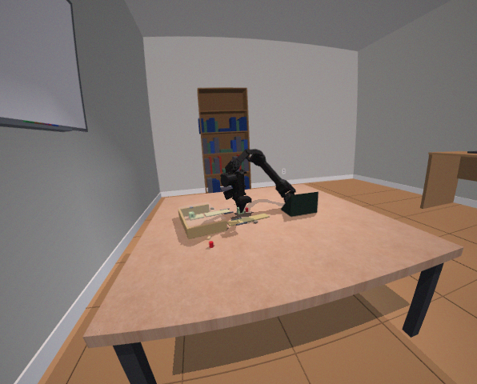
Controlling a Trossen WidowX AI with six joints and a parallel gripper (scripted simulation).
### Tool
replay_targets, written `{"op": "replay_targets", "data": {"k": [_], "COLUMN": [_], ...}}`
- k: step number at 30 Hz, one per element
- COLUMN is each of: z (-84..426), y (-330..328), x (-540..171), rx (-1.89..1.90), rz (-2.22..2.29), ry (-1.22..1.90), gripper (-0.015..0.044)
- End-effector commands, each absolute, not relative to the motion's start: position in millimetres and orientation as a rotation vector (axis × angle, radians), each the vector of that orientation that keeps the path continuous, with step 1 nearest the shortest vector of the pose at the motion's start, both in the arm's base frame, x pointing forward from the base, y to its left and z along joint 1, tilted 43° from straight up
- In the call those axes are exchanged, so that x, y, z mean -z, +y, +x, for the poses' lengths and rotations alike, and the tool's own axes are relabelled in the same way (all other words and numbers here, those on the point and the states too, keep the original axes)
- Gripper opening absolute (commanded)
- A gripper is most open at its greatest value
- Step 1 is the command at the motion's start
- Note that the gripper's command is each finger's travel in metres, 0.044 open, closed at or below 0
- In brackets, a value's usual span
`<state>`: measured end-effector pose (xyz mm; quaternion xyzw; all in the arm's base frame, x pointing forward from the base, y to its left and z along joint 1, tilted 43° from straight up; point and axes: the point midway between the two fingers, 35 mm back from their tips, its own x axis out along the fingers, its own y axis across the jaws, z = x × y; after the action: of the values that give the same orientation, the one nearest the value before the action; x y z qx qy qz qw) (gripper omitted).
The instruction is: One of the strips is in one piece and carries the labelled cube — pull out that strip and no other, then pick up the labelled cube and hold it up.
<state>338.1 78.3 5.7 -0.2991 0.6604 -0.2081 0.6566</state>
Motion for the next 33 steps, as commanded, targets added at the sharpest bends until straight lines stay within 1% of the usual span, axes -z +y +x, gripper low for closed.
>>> {"op": "replay_targets", "data": {"k": [1,9,14,21,33], "z": [323,298,298,297,297], "y": [77,73,75,96,97], "x": [-5,-6,-9,-32,-33], "rx": [0.472,0.472,0.472,0.471,0.471], "rz": [-0.679,-0.680,-0.680,-0.679,-0.679], "ry": [1.507,1.508,1.509,1.509,1.509], "gripper": [0.0000,0.0000,0.0000,0.0000,0.0000]}}
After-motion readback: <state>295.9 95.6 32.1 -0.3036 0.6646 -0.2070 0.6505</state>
